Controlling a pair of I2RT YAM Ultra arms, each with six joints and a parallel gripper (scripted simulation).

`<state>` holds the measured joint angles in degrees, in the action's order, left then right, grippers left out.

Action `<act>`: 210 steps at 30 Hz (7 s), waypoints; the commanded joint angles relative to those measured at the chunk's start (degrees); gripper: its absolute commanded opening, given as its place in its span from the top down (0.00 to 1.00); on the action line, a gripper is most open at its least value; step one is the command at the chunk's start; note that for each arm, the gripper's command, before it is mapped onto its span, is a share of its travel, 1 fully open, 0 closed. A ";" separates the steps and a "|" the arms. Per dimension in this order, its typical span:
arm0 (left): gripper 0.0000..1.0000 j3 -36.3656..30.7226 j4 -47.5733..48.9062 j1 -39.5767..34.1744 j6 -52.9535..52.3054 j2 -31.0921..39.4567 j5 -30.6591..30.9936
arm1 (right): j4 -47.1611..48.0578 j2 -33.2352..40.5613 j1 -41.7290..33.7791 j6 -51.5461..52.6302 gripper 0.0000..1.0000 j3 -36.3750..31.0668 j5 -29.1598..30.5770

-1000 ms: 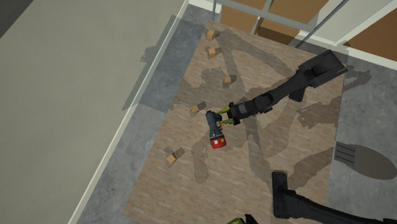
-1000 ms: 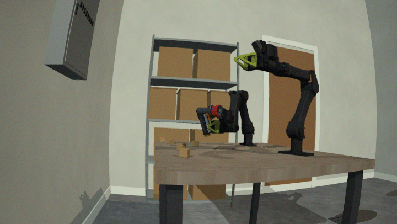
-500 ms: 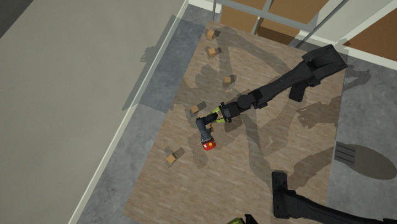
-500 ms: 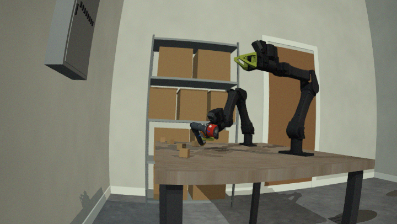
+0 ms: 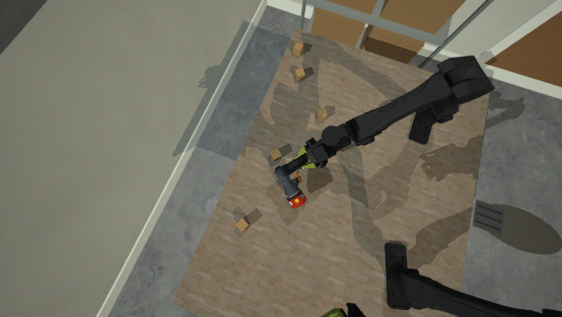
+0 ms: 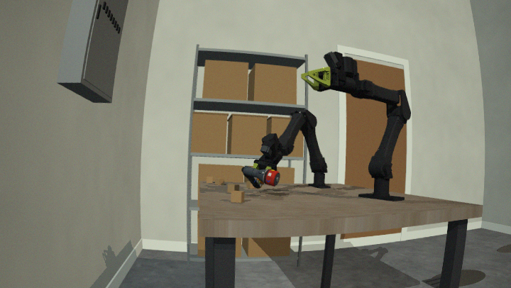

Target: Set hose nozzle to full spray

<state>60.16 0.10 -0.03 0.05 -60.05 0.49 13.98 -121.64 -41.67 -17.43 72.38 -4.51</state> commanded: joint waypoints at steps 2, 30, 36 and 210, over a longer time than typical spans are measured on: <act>0.63 2.24 0.40 -0.46 -0.50 0.36 -0.21 | -3.24 3.46 0.89 -1.11 0.65 3.38 -2.82; 0.63 2.24 0.40 -0.46 -0.50 0.36 -0.21 | -34.35 5.09 5.36 -10.24 0.65 11.33 -12.23; 0.63 2.24 0.40 -0.46 -0.50 0.36 -0.21 | -42.50 5.93 6.40 -12.55 0.65 13.36 -14.63; 0.63 -0.63 -0.07 0.42 -0.45 0.27 -0.74 | -32.16 39.02 28.69 1.62 0.50 -1.00 -5.91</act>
<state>60.16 0.08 -0.08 0.03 -60.05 0.23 -21.80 -86.30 -14.66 -18.46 72.07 -12.03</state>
